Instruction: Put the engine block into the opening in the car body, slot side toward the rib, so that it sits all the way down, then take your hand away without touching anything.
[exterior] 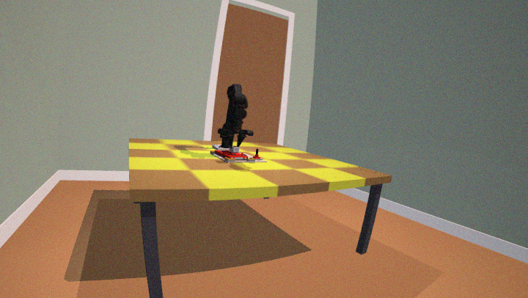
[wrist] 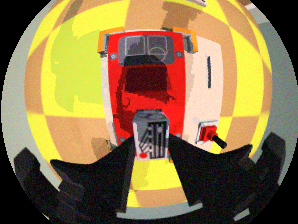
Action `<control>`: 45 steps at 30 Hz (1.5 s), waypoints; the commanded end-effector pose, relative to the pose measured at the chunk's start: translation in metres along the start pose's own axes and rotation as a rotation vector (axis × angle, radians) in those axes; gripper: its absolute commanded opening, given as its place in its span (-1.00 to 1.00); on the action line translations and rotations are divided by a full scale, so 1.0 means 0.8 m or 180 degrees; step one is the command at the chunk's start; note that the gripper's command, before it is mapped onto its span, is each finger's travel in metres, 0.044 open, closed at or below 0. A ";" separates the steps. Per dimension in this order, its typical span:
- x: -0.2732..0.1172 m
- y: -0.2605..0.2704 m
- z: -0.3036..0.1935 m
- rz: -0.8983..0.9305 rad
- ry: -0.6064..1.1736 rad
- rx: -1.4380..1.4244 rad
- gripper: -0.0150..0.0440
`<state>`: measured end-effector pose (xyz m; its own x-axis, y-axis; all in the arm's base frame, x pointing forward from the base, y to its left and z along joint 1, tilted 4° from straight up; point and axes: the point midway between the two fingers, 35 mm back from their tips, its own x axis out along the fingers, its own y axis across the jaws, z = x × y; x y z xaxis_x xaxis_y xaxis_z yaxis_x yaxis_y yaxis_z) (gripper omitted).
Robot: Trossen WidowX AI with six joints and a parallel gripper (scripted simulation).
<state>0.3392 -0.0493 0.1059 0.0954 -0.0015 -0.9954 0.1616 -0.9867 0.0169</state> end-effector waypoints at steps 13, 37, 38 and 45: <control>0.006 -0.001 0.000 -0.0015 0.0001 -0.0043 0.05; 0.014 -0.001 0.000 -0.0015 0.0000 -0.0013 0.05; 0.015 -0.001 0.000 -0.0015 0.0000 -0.0011 0.05; 0.017 -0.001 0.000 -0.0015 0.0000 0.0000 0.05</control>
<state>0.3407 -0.0492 0.0937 0.0954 -0.0013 -0.9954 0.1686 -0.9855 0.0175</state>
